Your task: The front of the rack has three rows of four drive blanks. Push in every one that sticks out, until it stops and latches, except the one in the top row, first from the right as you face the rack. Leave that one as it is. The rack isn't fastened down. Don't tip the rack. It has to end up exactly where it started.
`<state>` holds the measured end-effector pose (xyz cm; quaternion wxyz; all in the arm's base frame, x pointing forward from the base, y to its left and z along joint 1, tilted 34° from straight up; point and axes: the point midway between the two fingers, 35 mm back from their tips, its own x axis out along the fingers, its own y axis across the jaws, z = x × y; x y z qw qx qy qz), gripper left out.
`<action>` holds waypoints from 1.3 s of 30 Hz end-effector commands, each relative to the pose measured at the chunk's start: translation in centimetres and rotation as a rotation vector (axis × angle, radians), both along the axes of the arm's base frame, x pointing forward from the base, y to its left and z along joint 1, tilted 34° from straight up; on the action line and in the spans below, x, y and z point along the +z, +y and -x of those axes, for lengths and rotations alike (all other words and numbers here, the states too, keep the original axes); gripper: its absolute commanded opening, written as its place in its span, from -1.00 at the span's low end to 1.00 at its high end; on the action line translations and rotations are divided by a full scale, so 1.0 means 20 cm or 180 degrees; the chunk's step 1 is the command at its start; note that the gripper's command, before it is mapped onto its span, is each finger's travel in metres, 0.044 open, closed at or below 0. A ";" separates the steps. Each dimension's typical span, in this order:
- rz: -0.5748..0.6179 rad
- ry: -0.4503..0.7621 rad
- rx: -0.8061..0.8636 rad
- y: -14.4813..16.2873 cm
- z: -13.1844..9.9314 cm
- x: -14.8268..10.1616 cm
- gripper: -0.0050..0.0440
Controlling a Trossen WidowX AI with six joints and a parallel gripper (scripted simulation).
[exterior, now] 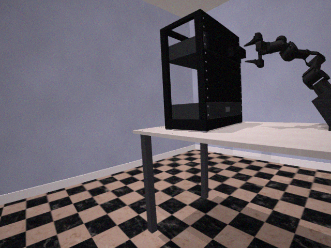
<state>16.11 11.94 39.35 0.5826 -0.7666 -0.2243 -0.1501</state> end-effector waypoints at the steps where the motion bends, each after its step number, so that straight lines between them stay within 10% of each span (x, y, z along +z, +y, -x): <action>1: -0.0026 -0.0007 -0.0006 -0.01 0.00 0.01 1.00; 39: -0.0026 -0.0008 -0.0007 -0.04 0.01 0.03 1.00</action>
